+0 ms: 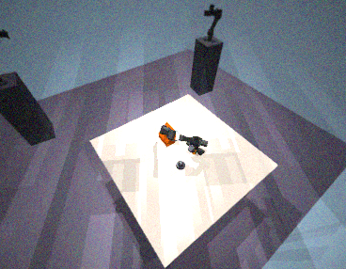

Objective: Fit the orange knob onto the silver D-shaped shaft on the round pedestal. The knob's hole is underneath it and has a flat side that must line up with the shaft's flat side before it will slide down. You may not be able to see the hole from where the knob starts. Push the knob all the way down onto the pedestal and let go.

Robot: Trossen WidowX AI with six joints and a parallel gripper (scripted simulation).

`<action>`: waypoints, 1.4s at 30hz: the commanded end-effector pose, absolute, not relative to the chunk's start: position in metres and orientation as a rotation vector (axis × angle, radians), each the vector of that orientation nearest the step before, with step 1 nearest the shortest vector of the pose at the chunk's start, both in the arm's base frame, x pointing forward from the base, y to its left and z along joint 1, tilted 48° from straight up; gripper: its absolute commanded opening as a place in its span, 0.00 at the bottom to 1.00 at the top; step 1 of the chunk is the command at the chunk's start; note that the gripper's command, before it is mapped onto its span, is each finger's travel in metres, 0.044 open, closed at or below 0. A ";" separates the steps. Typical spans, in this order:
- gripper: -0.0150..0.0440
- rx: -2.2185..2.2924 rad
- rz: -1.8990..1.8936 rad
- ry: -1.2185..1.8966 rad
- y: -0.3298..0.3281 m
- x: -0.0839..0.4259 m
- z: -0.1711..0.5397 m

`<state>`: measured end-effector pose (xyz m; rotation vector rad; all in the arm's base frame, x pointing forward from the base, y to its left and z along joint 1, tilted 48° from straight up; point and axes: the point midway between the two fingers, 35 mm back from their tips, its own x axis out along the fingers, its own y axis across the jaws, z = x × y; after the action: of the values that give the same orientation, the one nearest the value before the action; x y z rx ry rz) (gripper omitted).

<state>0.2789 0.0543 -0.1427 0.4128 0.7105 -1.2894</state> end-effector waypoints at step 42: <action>1.00 0.407 -1.281 0.712 0.097 0.273 -0.105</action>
<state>0.2729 0.1023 -0.1000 0.4208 0.7122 -1.2827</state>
